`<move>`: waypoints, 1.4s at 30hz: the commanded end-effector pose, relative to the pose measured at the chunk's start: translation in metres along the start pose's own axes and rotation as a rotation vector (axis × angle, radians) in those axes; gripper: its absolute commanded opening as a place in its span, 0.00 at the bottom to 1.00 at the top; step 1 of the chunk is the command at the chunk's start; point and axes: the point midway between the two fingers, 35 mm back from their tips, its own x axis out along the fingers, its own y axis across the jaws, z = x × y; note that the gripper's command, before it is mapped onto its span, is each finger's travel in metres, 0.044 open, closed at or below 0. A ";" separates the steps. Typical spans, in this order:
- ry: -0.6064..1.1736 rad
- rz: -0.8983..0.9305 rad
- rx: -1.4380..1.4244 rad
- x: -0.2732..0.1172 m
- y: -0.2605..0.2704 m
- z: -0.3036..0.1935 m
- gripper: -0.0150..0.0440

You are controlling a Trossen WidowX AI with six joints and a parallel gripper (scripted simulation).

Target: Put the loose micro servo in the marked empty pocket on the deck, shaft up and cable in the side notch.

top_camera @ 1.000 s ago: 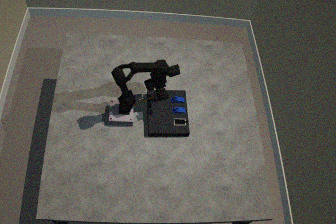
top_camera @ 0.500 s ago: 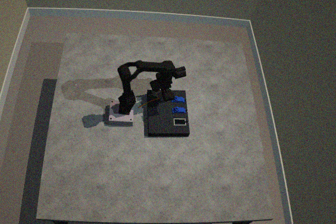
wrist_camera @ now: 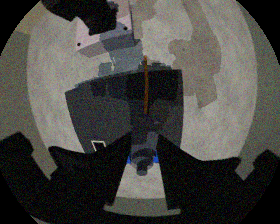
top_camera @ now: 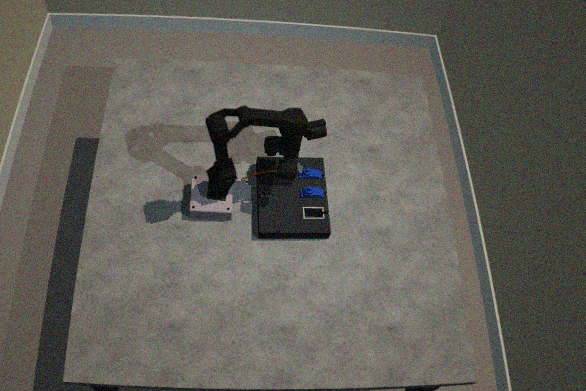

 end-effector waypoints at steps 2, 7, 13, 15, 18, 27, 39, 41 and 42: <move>0.013 -0.009 0.182 -0.002 0.004 -0.006 0.25; 0.012 -0.009 0.356 -0.002 0.008 -0.008 0.25; 0.011 -0.009 0.557 0.000 0.015 -0.011 0.25; 0.010 -0.009 0.627 0.000 0.016 -0.011 0.25; 0.010 -0.009 0.731 0.000 0.019 -0.012 0.25; 0.009 -0.010 1.045 0.000 0.026 -0.015 0.25; 0.008 -0.011 1.463 0.000 0.035 -0.017 0.25; 0.008 -0.011 1.532 0.000 0.037 -0.018 0.25; 0.008 -0.011 1.567 0.000 0.038 -0.018 0.25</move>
